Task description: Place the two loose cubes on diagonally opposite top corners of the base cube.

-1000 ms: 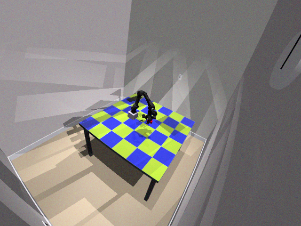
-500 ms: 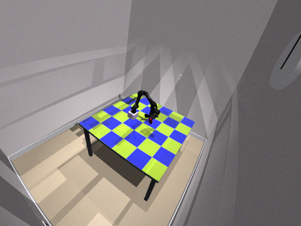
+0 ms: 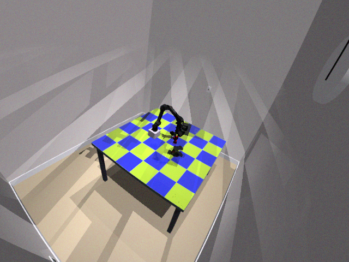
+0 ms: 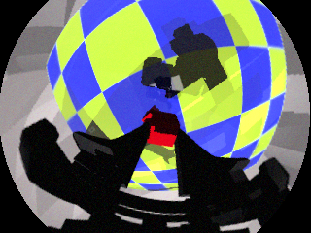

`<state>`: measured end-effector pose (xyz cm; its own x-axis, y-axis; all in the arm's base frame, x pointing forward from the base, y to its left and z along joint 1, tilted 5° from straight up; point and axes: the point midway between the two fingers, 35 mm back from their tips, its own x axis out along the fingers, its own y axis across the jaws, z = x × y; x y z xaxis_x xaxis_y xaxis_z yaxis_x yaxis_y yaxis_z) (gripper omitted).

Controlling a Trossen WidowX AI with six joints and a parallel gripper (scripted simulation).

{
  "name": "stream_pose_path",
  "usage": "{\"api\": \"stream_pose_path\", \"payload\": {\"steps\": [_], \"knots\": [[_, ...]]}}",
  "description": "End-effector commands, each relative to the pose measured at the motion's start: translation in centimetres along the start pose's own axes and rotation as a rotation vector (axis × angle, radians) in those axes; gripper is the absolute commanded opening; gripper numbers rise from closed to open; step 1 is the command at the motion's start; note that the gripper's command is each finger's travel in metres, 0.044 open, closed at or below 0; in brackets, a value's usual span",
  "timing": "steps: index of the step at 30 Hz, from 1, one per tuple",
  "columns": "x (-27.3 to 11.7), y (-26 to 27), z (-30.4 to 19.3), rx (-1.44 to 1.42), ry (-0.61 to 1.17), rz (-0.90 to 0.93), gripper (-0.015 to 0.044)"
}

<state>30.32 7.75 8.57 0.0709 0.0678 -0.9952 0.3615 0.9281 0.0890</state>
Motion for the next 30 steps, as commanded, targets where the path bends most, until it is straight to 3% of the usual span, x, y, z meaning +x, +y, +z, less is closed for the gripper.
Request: {"api": "stream_pose_path", "payload": {"steps": [1, 30], "knots": [[0.1, 1.2, -0.8, -0.069, -0.003, -0.001, 0.0105], [3.3, 2.9, -2.3, -0.164, -0.002, 0.002, 0.0105]]}}
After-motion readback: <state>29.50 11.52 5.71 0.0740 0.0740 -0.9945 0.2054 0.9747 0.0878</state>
